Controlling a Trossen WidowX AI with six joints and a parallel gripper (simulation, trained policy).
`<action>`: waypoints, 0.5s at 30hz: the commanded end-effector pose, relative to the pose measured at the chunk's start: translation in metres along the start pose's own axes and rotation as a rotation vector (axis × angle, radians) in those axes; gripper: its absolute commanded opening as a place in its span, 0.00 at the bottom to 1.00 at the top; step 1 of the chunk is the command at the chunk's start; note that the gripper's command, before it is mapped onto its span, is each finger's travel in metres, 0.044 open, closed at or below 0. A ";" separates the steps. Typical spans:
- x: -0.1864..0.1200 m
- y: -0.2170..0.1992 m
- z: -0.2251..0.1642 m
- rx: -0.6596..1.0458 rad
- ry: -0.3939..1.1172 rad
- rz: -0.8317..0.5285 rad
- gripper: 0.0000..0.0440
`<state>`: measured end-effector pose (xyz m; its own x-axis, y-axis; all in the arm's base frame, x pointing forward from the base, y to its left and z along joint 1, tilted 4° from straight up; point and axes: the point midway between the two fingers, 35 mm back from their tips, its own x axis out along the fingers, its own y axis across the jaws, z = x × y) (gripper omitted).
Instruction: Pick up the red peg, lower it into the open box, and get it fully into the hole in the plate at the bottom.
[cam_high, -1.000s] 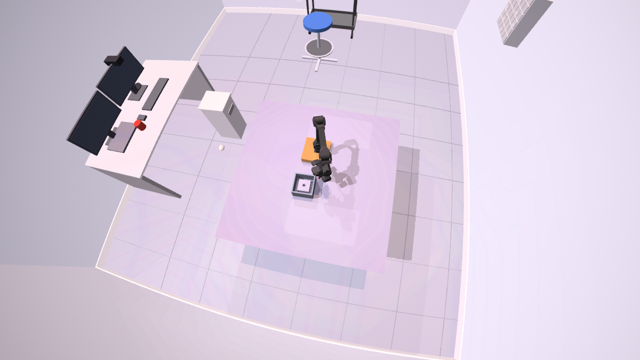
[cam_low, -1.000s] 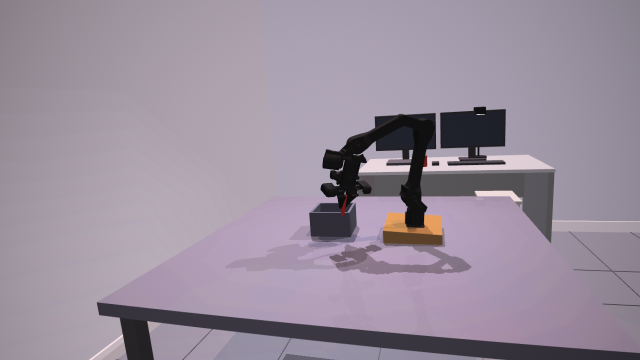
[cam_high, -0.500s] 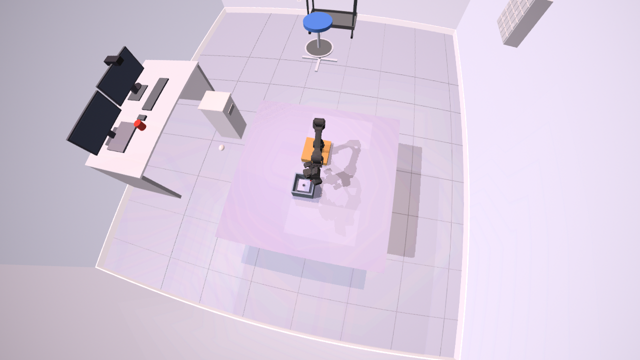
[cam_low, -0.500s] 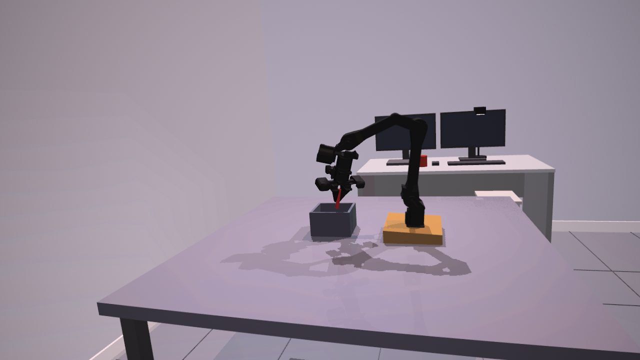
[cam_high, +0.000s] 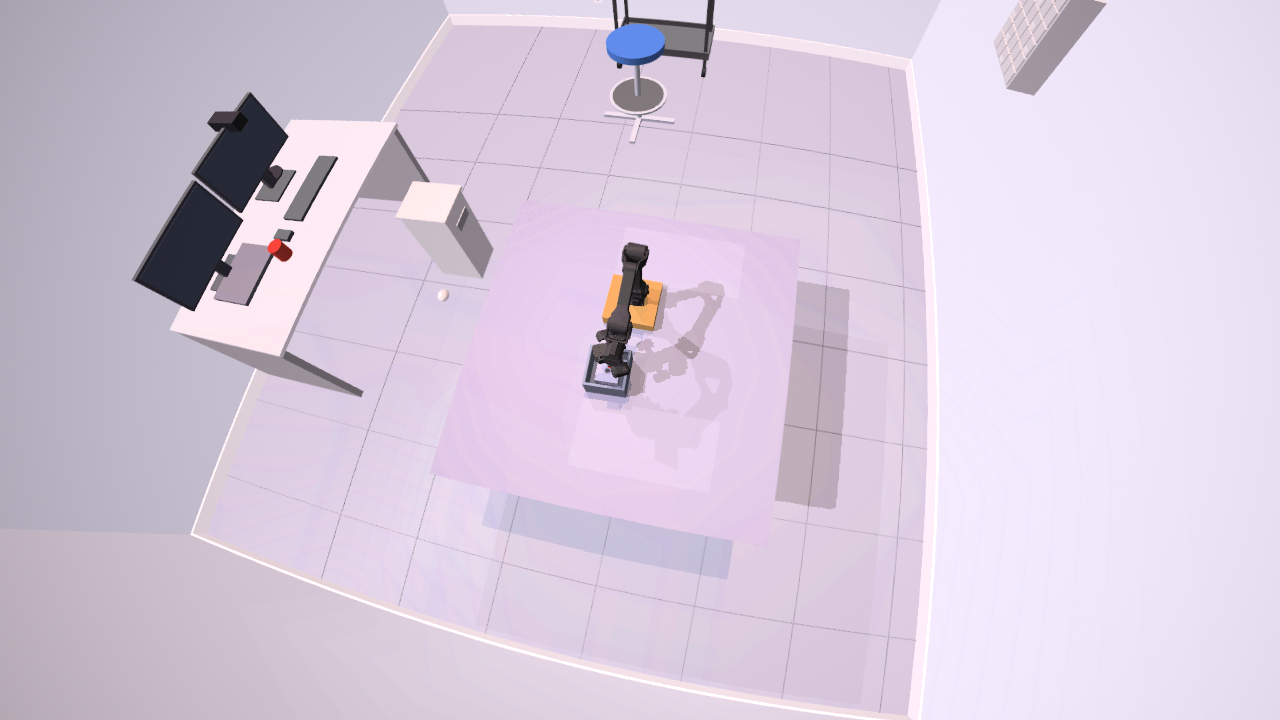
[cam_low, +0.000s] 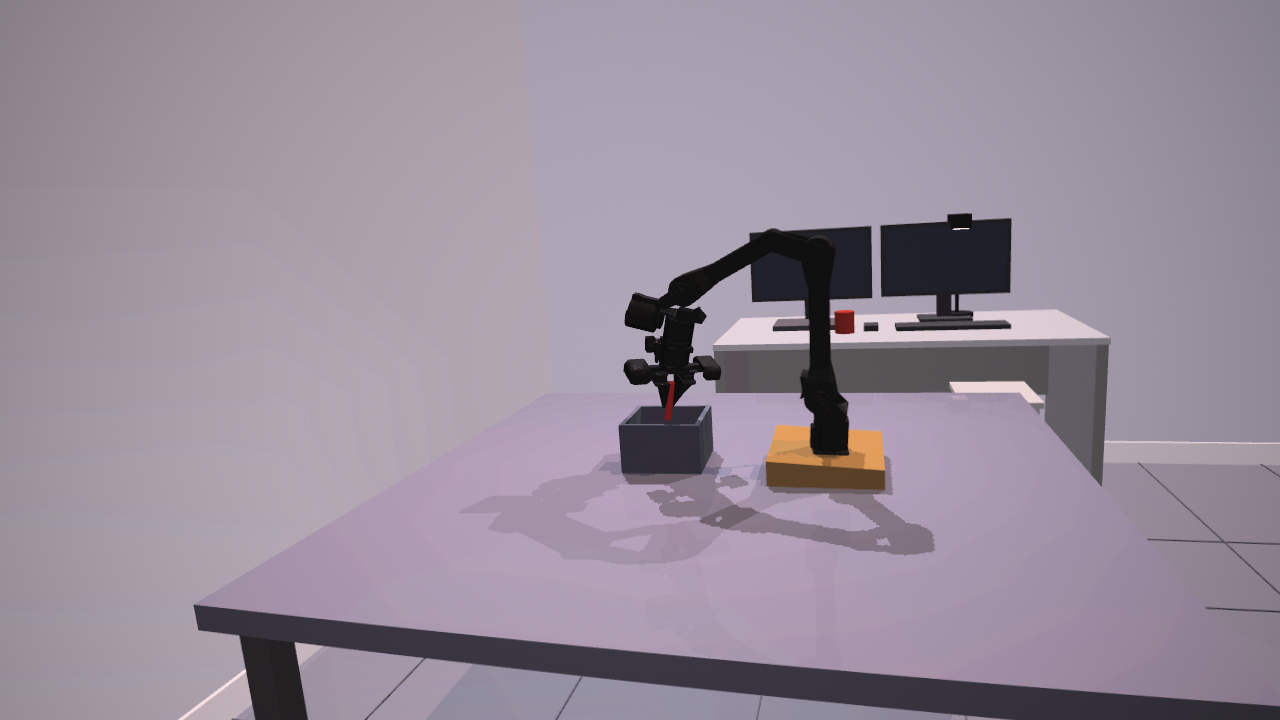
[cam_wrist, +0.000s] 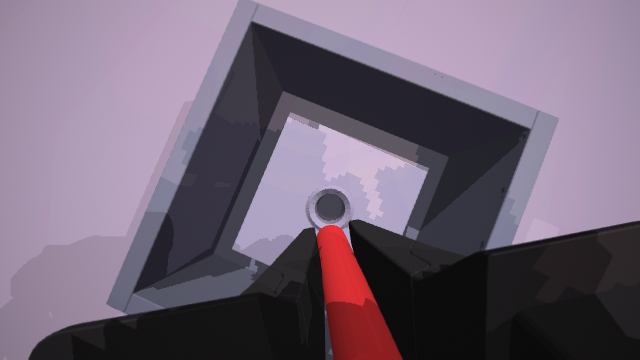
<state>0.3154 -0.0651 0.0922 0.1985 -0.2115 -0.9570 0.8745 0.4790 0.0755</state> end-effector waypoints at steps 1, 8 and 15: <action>0.010 0.001 0.003 0.001 0.020 -0.001 0.01; 0.034 -0.002 0.003 -0.012 0.054 -0.026 0.11; 0.048 -0.004 0.007 -0.051 0.074 -0.060 0.34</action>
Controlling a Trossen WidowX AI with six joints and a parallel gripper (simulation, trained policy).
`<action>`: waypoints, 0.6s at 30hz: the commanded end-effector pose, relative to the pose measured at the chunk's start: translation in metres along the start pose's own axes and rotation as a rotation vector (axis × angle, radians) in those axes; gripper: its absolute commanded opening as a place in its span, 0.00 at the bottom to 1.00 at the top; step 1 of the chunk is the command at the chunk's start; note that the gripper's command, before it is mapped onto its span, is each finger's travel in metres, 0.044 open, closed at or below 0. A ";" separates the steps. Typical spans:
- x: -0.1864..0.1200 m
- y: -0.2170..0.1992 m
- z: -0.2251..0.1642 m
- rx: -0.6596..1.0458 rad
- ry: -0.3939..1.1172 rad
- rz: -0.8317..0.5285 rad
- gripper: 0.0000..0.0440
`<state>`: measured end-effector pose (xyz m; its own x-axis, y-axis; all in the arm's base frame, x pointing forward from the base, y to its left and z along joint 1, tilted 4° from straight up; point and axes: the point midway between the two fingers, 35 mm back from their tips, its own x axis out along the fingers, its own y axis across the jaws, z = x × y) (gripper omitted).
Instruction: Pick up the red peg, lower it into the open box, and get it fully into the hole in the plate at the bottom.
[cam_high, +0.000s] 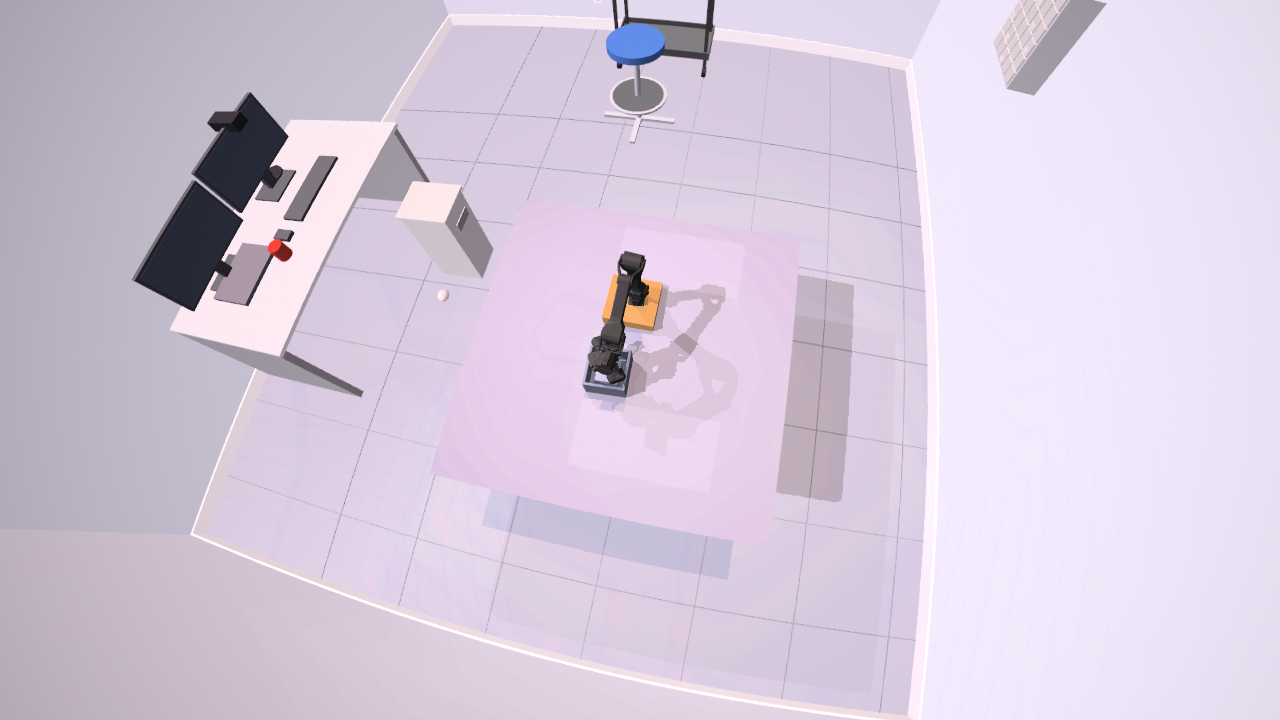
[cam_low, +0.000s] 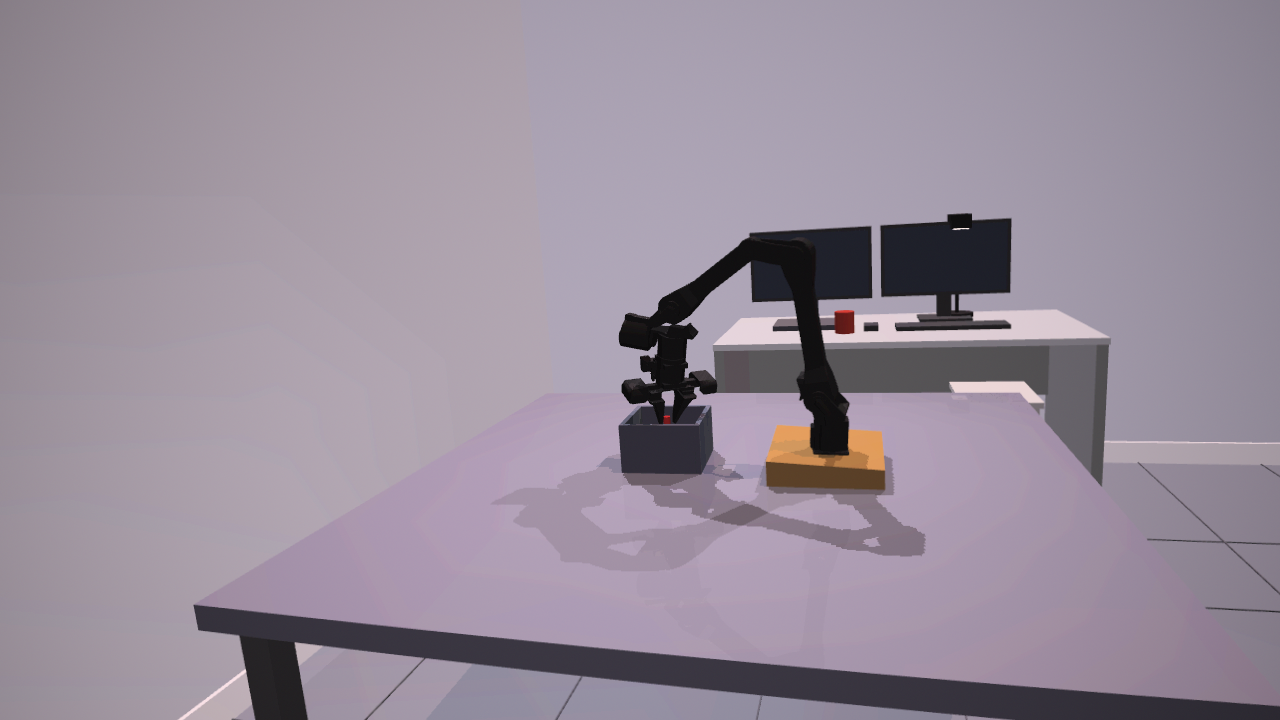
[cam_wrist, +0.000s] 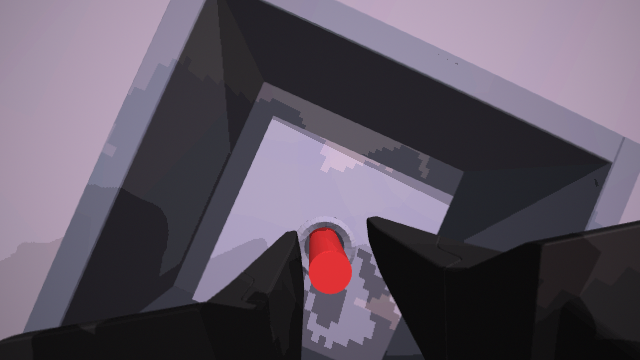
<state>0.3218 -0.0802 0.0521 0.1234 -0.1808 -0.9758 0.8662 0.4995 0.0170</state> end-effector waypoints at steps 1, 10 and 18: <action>0.005 0.003 0.005 -0.017 0.006 -0.009 0.35; 0.007 0.015 0.033 -0.042 -0.027 0.001 0.81; 0.002 0.024 0.063 -0.040 -0.089 0.028 1.00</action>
<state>0.3466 -0.1061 0.0553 0.1072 -0.1963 -0.9747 0.8285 0.5596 -0.0216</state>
